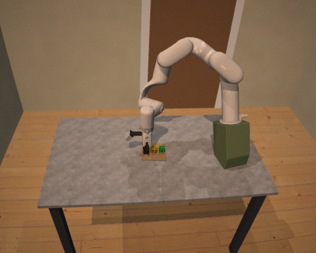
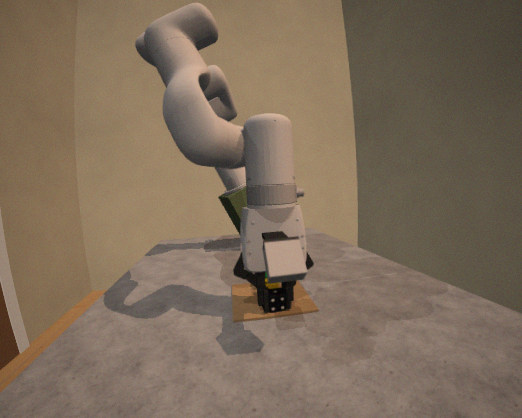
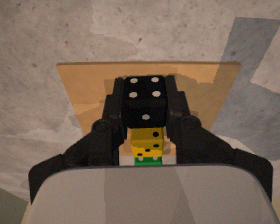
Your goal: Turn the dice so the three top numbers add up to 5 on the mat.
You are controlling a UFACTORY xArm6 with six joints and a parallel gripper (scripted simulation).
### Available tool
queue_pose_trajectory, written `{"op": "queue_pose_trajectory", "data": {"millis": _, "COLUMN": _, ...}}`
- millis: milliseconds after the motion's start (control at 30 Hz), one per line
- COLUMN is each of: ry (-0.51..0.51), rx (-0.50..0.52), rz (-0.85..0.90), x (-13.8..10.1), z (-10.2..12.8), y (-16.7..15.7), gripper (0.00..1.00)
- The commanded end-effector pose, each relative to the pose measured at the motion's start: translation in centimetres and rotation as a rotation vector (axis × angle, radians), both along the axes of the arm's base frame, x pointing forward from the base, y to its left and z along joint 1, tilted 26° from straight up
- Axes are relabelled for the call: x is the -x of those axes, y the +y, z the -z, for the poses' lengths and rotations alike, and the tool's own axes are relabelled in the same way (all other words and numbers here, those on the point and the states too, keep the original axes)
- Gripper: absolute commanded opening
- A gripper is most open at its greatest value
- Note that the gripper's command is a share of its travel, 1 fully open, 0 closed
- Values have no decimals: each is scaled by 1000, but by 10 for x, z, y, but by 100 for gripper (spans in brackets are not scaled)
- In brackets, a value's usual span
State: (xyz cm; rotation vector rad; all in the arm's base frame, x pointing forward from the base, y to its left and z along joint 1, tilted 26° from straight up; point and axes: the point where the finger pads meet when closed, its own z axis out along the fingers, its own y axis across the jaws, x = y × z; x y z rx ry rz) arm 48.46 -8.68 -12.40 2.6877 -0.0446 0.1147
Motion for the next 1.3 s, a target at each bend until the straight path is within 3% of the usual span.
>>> {"op": "queue_pose_trajectory", "data": {"millis": 0, "ry": -3, "rx": 0, "rz": -1, "x": -2, "z": -1, "y": 1, "gripper": 27}}
{"op": "queue_pose_trajectory", "data": {"millis": 767, "ry": -3, "rx": 0, "rz": -1, "x": -2, "z": -1, "y": 1, "gripper": 27}}
{"op": "queue_pose_trajectory", "data": {"millis": 1267, "ry": -3, "rx": 0, "rz": -1, "x": -2, "z": -1, "y": 1, "gripper": 47}}
